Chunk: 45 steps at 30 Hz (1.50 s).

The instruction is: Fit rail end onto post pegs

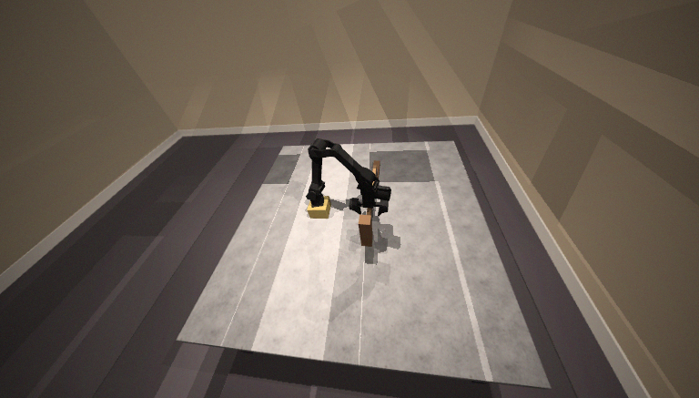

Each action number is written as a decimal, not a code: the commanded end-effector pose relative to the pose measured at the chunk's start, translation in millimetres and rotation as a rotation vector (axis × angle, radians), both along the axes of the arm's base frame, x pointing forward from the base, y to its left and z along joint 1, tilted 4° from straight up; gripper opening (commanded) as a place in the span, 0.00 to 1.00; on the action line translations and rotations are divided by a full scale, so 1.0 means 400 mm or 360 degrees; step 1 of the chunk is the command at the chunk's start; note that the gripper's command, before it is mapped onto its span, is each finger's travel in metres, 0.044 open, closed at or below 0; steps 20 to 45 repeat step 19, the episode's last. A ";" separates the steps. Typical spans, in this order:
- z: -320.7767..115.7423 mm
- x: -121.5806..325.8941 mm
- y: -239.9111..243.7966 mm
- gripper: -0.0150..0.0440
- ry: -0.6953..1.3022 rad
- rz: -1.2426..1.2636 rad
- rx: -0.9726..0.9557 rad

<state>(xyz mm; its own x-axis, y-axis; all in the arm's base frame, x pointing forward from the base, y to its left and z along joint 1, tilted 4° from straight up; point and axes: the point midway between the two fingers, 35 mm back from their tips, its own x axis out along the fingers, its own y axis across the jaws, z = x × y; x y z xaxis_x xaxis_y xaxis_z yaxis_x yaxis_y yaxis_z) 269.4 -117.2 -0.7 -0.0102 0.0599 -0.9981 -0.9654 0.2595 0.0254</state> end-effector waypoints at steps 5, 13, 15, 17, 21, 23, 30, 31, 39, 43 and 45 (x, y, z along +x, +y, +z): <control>0.079 0.020 0.070 1.00 -0.0010 -0.0003 -0.0011; 0.079 0.020 0.070 1.00 -0.0010 -0.0003 -0.0011; 0.079 0.020 0.070 1.00 -0.0010 -0.0003 -0.0011; 0.079 0.020 0.070 1.00 -0.0010 -0.0003 -0.0011; 0.079 0.020 0.070 1.00 -0.0010 -0.0003 -0.0011; 0.079 0.020 0.070 1.00 -0.0010 -0.0003 -0.0011; 0.079 0.020 0.070 1.00 -0.0010 -0.0003 -0.0011; 0.079 0.020 0.070 1.00 -0.0010 -0.0003 -0.0011; 0.079 0.020 0.070 1.00 -0.0010 -0.0003 -0.0011; 0.079 0.020 0.070 1.00 -0.0010 -0.0003 -0.0011; 0.079 0.020 0.070 1.00 -0.0010 -0.0003 -0.0011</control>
